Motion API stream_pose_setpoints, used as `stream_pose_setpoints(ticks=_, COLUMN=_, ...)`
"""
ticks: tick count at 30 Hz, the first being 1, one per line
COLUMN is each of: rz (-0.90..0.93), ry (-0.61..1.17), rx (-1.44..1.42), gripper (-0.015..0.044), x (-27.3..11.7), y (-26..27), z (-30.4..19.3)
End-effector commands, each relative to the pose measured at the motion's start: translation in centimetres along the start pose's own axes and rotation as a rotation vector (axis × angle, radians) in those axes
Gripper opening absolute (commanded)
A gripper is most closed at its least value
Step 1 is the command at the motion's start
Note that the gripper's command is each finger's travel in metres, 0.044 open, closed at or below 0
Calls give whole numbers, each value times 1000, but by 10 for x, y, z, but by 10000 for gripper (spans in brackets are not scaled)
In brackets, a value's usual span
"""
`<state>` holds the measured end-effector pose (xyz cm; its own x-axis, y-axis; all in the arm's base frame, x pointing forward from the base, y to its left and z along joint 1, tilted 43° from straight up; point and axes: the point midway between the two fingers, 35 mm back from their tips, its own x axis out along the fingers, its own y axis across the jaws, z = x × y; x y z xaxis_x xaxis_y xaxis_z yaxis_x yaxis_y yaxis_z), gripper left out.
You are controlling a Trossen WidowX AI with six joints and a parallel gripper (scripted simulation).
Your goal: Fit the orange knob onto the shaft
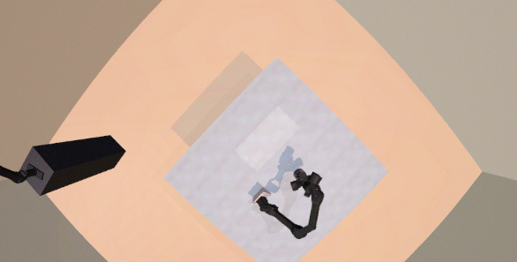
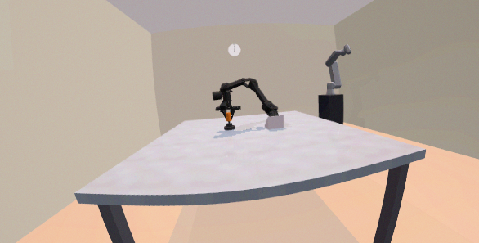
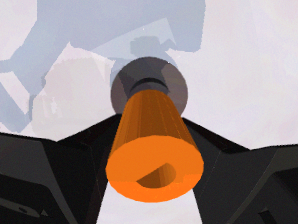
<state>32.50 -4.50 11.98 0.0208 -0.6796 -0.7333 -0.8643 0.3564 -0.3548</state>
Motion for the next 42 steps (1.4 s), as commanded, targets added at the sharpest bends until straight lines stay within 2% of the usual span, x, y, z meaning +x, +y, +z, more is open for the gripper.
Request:
stream_pose_setpoints(ticks=1, rz=-5, ry=-5, rx=-16, gripper=0, x=1, y=-2, z=0)
stream_pose_setpoints(ticks=17, rz=-5, ry=-5, rx=-16, gripper=0, x=-2, y=1, z=1)
stream_pose_setpoints(ticks=25, rz=-5, ry=-4, rx=-223, gripper=0, x=-1, y=3, z=1)
stream_pose_setpoints(ticks=42, rz=-6, ry=-4, rx=-226, gripper=0, x=2, y=-1, z=1)
